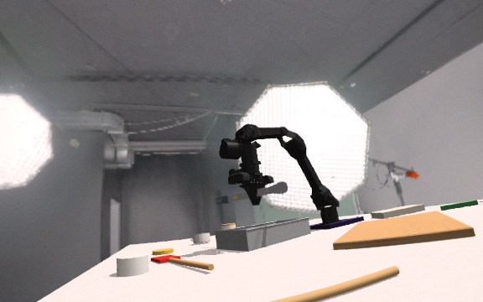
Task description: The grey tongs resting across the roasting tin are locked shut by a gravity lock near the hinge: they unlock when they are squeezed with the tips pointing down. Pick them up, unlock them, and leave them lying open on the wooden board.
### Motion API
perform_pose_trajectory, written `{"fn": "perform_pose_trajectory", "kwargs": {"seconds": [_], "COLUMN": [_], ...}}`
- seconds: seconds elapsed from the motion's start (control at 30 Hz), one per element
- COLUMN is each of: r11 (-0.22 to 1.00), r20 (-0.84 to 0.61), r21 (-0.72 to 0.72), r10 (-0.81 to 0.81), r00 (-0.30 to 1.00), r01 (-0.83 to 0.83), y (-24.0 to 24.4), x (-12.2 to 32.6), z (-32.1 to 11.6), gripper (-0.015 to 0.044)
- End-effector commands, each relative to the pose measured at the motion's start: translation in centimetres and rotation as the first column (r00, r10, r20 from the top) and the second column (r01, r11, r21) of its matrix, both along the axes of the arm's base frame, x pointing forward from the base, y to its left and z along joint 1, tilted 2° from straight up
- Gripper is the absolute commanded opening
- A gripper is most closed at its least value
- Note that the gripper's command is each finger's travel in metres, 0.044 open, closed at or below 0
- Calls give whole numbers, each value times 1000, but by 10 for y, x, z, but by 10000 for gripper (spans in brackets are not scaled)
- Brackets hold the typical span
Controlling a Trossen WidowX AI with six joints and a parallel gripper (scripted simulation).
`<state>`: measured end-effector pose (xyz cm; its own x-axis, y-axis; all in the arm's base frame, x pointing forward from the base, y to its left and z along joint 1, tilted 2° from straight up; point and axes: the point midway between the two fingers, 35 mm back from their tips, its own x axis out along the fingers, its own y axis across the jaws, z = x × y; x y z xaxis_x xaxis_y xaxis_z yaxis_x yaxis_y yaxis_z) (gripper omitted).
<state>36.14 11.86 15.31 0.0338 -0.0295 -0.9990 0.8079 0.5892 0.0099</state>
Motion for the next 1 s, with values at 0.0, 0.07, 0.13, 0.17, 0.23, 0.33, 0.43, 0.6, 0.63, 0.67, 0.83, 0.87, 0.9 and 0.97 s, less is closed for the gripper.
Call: {"fn": "perform_pose_trajectory", "kwargs": {"seconds": [0.0,0.07,0.13,0.17,0.23,0.33,0.43,0.6,0.63,0.67,0.83,0.87,0.9,0.97], "r11": [1000,1000,1000,1000,1000,1000,1000,996,994,991,966,959,952,935], "r20": [2,2,2,2,2,2,1,0,-1,-2,-5,-6,-7,-8], "r21": [5,5,5,5,5,5,2,3,3,3,3,3,3,3], "r10": [-5,-5,-5,-5,-5,-5,12,89,111,136,258,282,306,354], "r00": [1000,1000,1000,1000,1000,1000,1000,996,994,991,966,959,952,935], "r01": [5,5,5,5,5,5,-12,-89,-111,-136,-258,-282,-306,-354], "y": [-1,-1,-1,-1,-1,-1,1,22,27,34,64,70,76,88], "x": [-8,-8,-8,-8,-8,-8,-8,-14,-16,-18,-29,-32,-34,-40], "z": [32,32,32,32,32,32,29,29,29,29,29,29,28,28], "gripper": [-150,-150,-150,-150,-150,-150,-150,-150,-150,-150,-150,-150,-150,-150]}}
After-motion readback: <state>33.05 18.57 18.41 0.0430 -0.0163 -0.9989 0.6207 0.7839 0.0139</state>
